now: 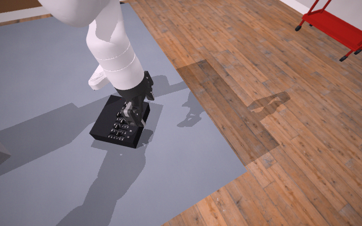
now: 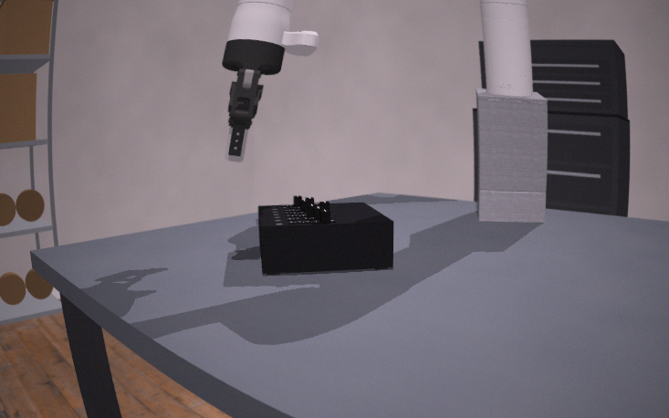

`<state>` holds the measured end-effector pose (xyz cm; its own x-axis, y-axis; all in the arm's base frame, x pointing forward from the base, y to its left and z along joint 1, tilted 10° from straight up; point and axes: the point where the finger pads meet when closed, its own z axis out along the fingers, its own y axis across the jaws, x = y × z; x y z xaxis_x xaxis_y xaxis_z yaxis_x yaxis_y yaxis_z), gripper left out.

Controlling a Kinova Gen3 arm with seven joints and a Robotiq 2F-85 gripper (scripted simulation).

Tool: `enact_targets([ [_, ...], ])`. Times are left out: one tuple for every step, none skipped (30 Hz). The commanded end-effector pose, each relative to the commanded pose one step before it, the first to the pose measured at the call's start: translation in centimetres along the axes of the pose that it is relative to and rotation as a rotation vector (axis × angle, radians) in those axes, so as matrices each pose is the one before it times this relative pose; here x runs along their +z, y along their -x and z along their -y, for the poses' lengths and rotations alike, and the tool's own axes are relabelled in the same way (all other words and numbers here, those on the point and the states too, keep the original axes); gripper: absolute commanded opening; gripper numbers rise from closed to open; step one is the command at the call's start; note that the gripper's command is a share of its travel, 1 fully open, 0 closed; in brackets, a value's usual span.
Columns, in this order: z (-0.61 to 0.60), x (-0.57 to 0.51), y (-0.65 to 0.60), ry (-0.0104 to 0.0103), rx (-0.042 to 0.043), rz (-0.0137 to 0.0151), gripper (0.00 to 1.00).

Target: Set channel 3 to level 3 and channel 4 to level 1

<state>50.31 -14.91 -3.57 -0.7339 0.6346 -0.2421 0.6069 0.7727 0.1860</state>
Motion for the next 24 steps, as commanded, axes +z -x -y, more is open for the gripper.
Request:
enact_targets([
  [-0.119, 0.102, 0.357, -0.00142, 0.02455, 0.00977, 1.00],
  [0.006, 0.006, 0.033, -0.00017, 0.00321, 0.00086, 1.00],
  [0.004, 0.004, 0.023, -0.00012, 0.00221, 0.00059, 1.00],
  [0.002, 0.002, 0.014, -0.00007, 0.00138, 0.00037, 1.00],
  [0.001, 0.001, 0.008, -0.00004, 0.00072, 0.00020, 1.00],
  [0.000, 0.000, 0.003, -0.00001, 0.00027, 0.00007, 1.00],
  [0.000, 0.000, 0.000, 0.00000, 0.00004, 0.00001, 1.00],
  [0.000, 0.000, 0.000, 0.00000, 0.00000, 0.00000, 1.00],
  [0.000, 0.000, 0.000, 0.00000, 0.00000, 0.00000, 1.00],
  [0.000, 0.000, 0.000, 0.00000, 0.00000, 0.00000, 1.00],
  [0.000, 0.000, 0.000, 0.00000, 0.00000, 0.00000, 1.00],
  [0.000, 0.000, 0.000, 0.00000, 0.00000, 0.00000, 1.00],
  [0.000, 0.000, 0.000, 0.00000, 0.00000, 0.00000, 1.00],
  [0.000, 0.000, 0.000, 0.00000, 0.00000, 0.00000, 1.00],
  [0.000, 0.000, 0.000, 0.00000, 0.00000, 0.00000, 1.00],
  [0.000, 0.000, 0.000, 0.00000, 0.00000, 0.00000, 1.00],
  [0.000, 0.000, 0.000, 0.00000, 0.00000, 0.00000, 1.00],
  [0.000, 0.000, 0.000, 0.00000, 0.00000, 0.00000, 1.00],
  [0.000, 0.000, 0.000, 0.00000, 0.00000, 0.00000, 1.00],
  [0.000, 0.000, 0.000, 0.00000, 0.00000, 0.00000, 1.00],
  [0.000, 0.000, 0.000, 0.00000, 0.00000, 0.00000, 1.00],
  [0.000, 0.000, 0.000, 0.00000, 0.00000, 0.00000, 1.00],
  [0.000, 0.000, 0.000, 0.00000, 0.00000, 0.00000, 1.00],
  [0.000, 0.000, 0.000, 0.00000, 0.00000, 0.00000, 1.00],
])
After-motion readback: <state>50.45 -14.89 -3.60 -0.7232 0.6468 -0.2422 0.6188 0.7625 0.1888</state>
